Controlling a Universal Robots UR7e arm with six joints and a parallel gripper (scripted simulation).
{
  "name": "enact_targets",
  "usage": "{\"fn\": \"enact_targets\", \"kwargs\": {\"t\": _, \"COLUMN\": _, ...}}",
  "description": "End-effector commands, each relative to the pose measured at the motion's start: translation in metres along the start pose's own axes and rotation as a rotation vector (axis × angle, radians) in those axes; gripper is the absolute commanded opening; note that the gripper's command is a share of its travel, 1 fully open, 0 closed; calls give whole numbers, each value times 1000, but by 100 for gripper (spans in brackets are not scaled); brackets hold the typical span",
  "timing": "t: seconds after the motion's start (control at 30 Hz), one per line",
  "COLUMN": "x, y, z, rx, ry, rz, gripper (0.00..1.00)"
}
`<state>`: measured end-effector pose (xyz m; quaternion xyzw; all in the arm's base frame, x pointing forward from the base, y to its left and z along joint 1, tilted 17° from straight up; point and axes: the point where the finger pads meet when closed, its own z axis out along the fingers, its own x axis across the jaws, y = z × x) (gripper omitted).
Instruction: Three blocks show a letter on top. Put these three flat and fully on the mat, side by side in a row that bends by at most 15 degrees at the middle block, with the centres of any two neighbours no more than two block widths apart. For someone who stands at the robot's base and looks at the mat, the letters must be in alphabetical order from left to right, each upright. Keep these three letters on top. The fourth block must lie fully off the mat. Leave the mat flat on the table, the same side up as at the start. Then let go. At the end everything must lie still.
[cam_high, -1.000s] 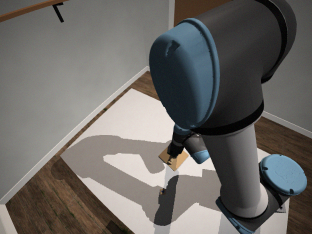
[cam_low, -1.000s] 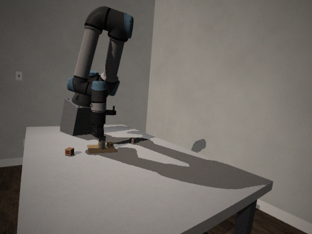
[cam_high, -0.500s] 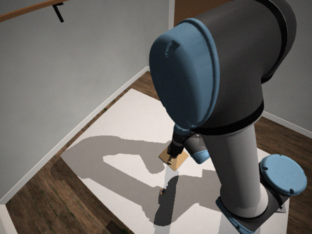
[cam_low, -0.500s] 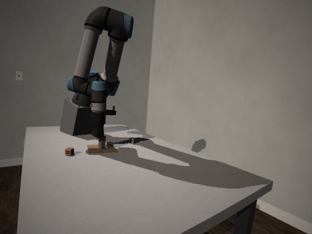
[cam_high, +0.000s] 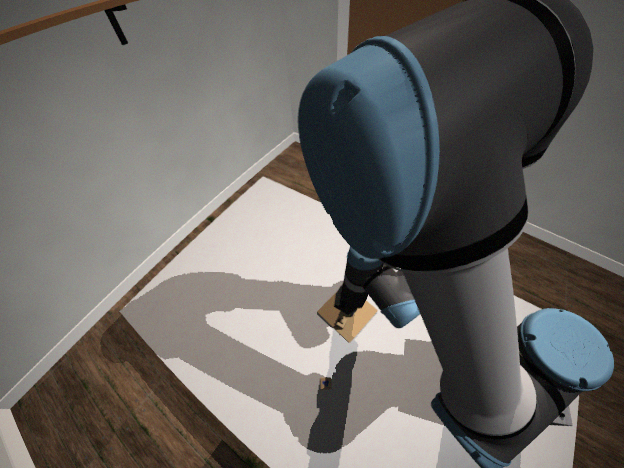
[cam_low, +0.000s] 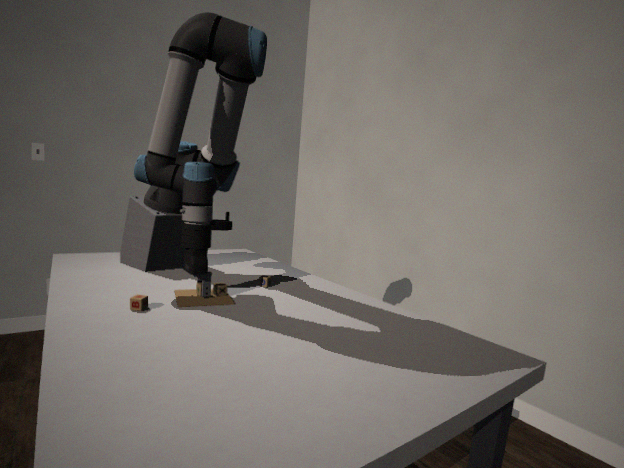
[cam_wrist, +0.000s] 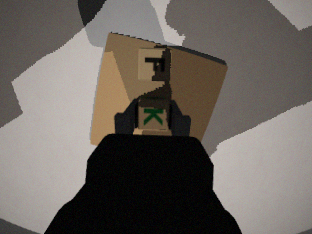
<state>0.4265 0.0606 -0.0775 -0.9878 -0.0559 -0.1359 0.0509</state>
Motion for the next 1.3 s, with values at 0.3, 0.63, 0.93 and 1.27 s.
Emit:
{"fn": "enact_targets", "kwargs": {"t": 0.3, "x": 0, "y": 0, "z": 2, "rx": 0, "ry": 1, "rz": 0, "gripper": 57}}
{"fn": "enact_targets", "kwargs": {"t": 0.63, "x": 0, "y": 0, "z": 4, "rx": 0, "ry": 1, "rz": 0, "gripper": 57}}
{"fn": "enact_targets", "kwargs": {"t": 0.93, "x": 0, "y": 0, "z": 4, "rx": 0, "ry": 1, "rz": 0, "gripper": 57}}
{"fn": "enact_targets", "kwargs": {"t": 1.27, "x": 0, "y": 0, "z": 4, "rx": 0, "ry": 1, "rz": 0, "gripper": 57}}
